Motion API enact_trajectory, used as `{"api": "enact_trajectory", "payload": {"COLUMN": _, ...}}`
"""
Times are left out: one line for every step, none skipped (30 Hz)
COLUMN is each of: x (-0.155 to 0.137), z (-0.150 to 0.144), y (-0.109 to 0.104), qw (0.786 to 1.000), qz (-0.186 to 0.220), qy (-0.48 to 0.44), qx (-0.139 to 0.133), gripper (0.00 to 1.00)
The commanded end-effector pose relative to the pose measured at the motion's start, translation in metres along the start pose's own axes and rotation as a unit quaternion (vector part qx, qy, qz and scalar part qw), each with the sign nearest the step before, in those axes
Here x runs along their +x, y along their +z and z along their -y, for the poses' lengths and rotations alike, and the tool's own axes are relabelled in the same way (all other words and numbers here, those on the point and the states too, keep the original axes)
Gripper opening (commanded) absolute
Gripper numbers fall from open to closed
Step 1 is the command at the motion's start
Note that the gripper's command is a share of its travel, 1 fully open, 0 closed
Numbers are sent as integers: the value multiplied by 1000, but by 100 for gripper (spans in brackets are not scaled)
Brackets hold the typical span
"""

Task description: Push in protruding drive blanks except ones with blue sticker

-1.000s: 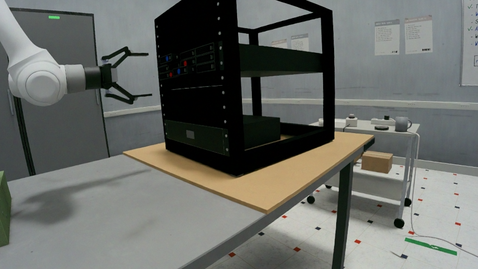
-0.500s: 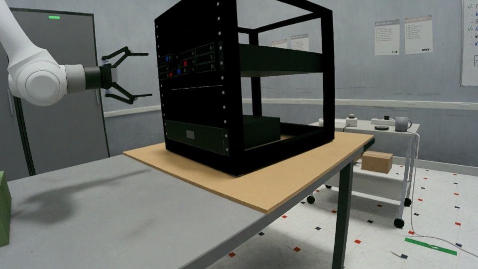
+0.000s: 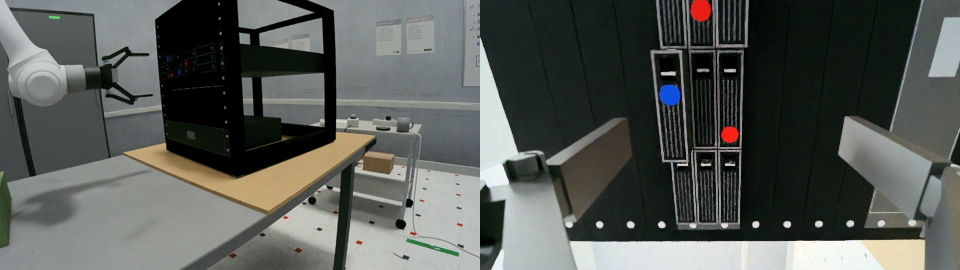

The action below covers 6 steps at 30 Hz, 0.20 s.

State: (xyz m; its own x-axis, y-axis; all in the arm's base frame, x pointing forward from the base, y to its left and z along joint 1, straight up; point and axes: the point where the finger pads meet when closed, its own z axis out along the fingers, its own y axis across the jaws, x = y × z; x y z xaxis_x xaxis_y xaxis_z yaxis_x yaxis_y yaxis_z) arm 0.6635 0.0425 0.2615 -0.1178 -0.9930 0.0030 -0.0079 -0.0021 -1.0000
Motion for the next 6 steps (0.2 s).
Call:
{"api": "enact_trajectory", "payload": {"x": 0, "z": 0, "y": 0, "qw": 1000, "qz": 0, "qy": 0, "qx": 0, "gripper": 100}}
{"api": "enact_trajectory", "payload": {"x": 0, "z": 0, "y": 0, "qw": 1000, "qz": 0, "qy": 0, "qx": 0, "gripper": 100}}
{"api": "enact_trajectory", "payload": {"x": 0, "z": 0, "y": 0, "qw": 1000, "qz": 0, "qy": 0, "qx": 0, "gripper": 100}}
{"api": "enact_trajectory", "payload": {"x": 0, "z": 0, "y": 0, "qw": 1000, "qz": 0, "qy": 0, "qx": 0, "gripper": 100}}
{"api": "enact_trajectory", "payload": {"x": 0, "z": 0, "y": 0, "qw": 1000, "qz": 0, "qy": 0, "qx": 0, "gripper": 100}}
{"api": "enact_trajectory", "payload": {"x": 0, "z": 0, "y": 0, "qw": 1000, "qz": 0, "qy": 0, "qx": 0, "gripper": 100}}
